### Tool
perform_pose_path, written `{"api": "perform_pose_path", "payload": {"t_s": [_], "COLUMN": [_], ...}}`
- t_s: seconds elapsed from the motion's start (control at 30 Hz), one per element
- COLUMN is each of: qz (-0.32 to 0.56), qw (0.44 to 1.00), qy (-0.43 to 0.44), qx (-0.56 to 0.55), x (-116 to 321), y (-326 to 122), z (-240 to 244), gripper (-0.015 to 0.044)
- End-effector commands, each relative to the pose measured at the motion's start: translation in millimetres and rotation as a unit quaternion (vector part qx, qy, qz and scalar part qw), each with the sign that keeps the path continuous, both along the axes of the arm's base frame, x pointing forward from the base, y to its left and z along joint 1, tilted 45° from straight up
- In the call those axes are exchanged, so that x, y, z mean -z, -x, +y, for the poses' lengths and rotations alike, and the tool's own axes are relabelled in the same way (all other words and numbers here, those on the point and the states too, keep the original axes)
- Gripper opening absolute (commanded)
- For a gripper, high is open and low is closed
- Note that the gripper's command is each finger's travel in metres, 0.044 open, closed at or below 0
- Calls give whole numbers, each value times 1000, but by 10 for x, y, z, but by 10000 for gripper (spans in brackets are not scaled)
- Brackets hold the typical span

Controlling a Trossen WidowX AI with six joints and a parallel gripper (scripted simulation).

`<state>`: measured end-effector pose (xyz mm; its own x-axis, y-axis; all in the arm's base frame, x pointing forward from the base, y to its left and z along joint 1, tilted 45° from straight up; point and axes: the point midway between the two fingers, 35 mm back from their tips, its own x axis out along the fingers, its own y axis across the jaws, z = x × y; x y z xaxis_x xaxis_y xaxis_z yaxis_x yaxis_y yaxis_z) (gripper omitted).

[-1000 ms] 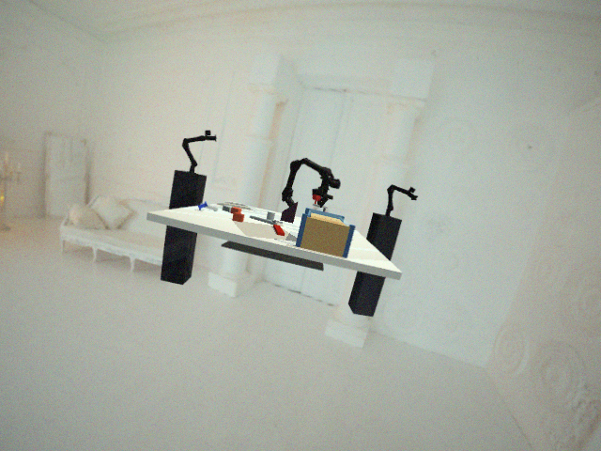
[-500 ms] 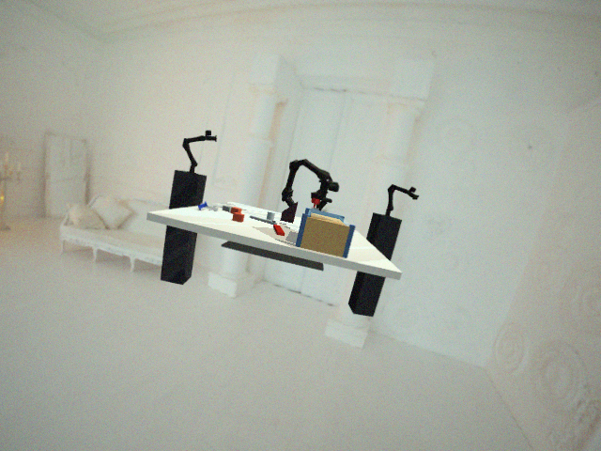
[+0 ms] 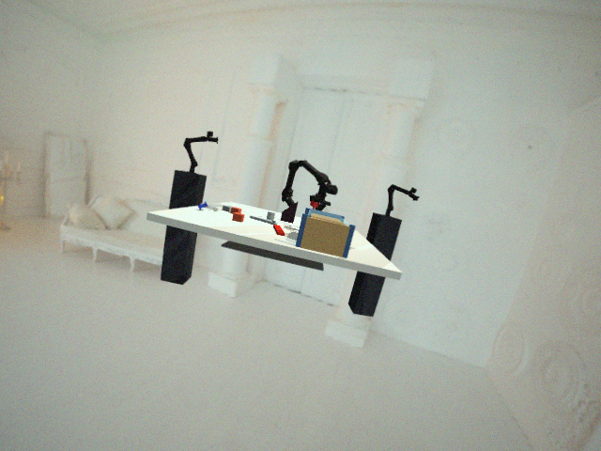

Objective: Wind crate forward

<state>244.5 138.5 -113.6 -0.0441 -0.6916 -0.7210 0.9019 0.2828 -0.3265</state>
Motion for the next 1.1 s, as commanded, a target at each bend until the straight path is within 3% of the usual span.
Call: {"api": "perform_pose_path", "payload": {"t_s": [0.0, 1.07], "qz": [0, 0], "qw": [1000, 1000], "qy": [-1, -1], "qx": [-4, -5], "x": [1, -61], "y": [-2, -18], "z": [1, 95], "gripper": [0, 0]}}
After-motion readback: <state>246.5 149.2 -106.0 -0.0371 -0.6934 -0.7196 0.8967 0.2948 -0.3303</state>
